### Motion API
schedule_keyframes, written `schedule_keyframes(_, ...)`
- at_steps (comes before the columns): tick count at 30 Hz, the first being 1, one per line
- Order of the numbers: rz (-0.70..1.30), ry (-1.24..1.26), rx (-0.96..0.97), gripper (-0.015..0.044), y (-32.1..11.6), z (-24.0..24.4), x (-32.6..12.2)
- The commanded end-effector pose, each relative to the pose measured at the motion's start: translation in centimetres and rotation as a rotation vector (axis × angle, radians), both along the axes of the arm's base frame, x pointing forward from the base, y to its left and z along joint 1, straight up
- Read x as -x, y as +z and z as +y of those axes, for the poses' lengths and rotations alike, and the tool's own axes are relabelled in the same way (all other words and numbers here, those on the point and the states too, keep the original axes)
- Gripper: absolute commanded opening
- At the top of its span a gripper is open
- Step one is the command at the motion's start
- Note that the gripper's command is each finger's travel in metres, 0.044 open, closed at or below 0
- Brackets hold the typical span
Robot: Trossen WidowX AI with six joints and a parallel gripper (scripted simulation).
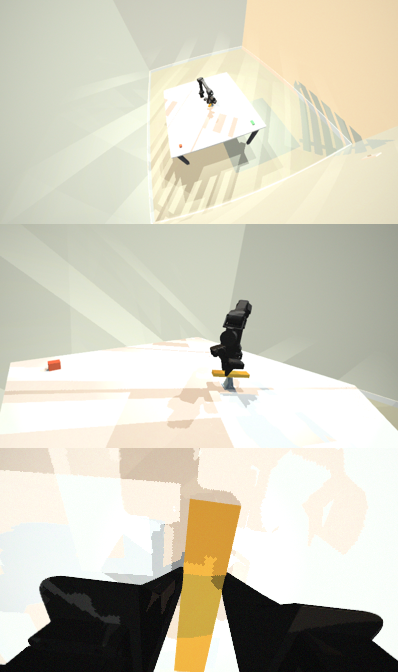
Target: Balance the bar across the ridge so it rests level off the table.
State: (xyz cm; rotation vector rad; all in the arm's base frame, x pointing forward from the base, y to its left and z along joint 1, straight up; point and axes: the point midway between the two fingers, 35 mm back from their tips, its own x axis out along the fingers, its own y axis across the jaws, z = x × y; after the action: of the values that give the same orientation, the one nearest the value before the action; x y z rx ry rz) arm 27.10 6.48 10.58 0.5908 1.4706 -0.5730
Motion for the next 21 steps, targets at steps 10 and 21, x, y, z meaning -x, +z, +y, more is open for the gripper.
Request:
schedule_keyframes(10,-0.002,0.000,-0.003,0.0000,0.06,0.05,-0.07)
schedule_keyframes(21,-0.002,0.000,-0.003,0.0000,0.10,0.06,-0.07)
